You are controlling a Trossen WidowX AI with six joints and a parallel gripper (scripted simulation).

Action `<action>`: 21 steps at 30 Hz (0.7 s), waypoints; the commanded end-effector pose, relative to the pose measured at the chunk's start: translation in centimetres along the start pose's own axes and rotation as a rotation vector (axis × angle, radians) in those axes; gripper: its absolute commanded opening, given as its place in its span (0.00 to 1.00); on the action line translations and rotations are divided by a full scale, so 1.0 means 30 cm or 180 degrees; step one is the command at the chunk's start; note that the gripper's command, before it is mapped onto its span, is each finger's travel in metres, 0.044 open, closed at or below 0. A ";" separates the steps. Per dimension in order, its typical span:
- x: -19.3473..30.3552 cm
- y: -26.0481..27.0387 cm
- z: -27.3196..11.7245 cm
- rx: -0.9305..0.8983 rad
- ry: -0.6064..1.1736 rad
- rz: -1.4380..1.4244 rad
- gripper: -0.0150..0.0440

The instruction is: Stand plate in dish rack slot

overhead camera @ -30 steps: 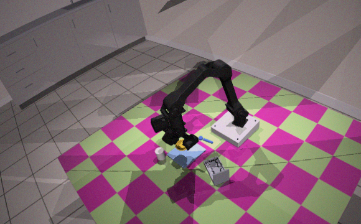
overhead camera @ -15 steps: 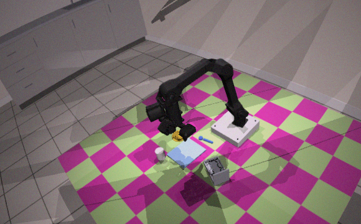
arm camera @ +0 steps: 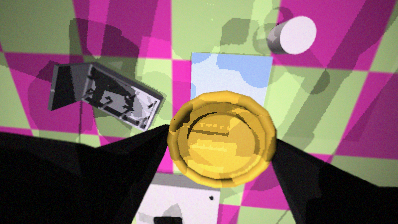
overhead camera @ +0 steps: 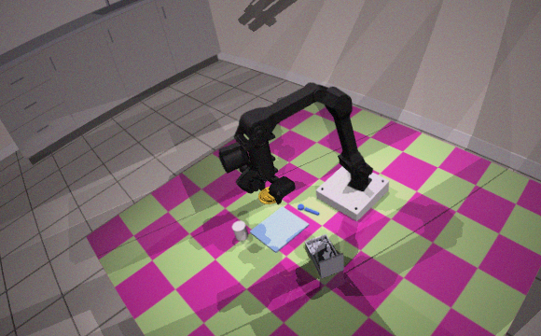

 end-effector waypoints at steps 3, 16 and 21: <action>0.091 0.143 -0.019 0.0002 -0.0021 0.0523 0.25; 0.221 0.278 -0.004 -0.0011 -0.0012 0.1229 0.25; 0.198 0.271 0.044 -0.0249 -0.0018 0.1030 0.25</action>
Point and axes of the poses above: the point midway between the two fingers, 35 mm back from their tips, its own z axis out along the fingers, its own y axis across the jaws, x = y × z, the point moved 10 cm from there along -z, back along the fingers, and after that the axes turned 4 degrees about -z, right-handed, at the moved point
